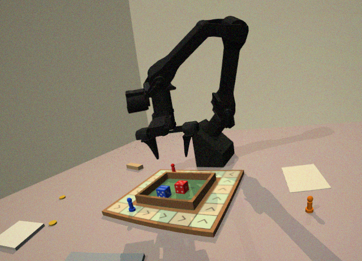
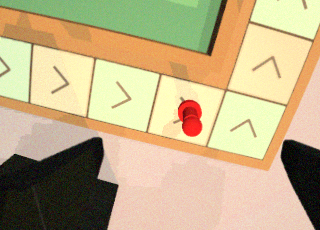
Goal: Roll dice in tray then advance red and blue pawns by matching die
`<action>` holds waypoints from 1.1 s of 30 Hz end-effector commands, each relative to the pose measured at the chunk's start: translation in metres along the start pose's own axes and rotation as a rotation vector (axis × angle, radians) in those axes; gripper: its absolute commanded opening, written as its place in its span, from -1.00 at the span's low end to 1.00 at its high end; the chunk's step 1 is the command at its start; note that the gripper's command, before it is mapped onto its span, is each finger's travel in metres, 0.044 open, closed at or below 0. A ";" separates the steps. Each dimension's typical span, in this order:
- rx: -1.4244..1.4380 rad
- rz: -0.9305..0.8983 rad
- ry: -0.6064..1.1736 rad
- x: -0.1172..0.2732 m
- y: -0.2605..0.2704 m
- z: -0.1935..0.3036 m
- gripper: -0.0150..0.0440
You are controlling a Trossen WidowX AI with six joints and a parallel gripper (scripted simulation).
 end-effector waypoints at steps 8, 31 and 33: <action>-0.261 0.038 0.006 0.020 -0.027 -0.078 0.29; -0.936 0.000 -0.002 0.013 -0.030 -0.225 0.19; -0.936 0.000 -0.002 0.012 -0.030 -0.225 0.19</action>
Point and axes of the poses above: the point midway between the two fingers, 35 mm back from their tips, its own x axis back along the fingers, its own y axis across the jaws, z = x × y, the point moved 8 cm from there along x, back along the fingers, and after that the axes turned 5 degrees about -x, right-handed, at the moved point
